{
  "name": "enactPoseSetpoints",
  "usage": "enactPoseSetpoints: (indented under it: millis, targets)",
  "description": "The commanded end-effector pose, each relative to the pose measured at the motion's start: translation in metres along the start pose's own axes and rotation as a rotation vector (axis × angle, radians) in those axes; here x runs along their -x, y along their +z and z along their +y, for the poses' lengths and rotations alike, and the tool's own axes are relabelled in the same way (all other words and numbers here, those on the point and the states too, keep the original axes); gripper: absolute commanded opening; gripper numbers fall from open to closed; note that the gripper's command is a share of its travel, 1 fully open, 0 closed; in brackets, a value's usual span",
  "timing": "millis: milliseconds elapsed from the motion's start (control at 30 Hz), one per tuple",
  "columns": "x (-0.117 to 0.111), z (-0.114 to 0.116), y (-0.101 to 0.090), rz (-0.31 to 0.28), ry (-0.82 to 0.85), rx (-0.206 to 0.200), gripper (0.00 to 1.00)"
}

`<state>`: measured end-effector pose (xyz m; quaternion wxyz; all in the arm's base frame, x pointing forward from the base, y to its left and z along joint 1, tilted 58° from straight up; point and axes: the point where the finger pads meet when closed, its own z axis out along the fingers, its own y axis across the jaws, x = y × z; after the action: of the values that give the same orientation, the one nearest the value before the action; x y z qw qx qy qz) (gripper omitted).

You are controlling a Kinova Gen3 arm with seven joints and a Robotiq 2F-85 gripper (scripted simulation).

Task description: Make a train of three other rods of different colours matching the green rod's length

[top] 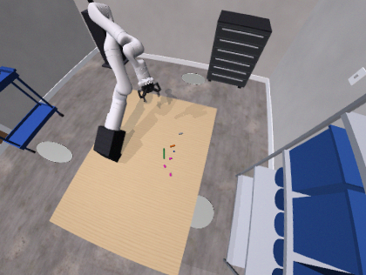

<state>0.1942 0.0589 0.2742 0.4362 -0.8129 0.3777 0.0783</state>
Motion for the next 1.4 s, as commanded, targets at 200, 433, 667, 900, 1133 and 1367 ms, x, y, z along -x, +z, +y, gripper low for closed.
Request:
enactPoseSetpoints:
  millis: [200, 433, 667, 900, 1133, 1367]
  targets:
    - [0.0, 0.0, 0.0, 0.001, 0.0, -0.001, 1.0]
    - [0.0, 0.0, 0.0, 0.001, 0.0, -0.001, 1.0]
    - [-0.001, 0.0, -0.001, 0.0, -0.005, -0.001, 1.0]
    - [-0.007, -0.003, -0.007, -0.003, -0.083, -0.011, 1.0]
    - [-0.019, -0.007, -0.018, -0.008, -0.218, -0.027, 1.0]
    - [-0.054, -0.012, -0.038, -0.016, -0.502, -0.065, 1.0]
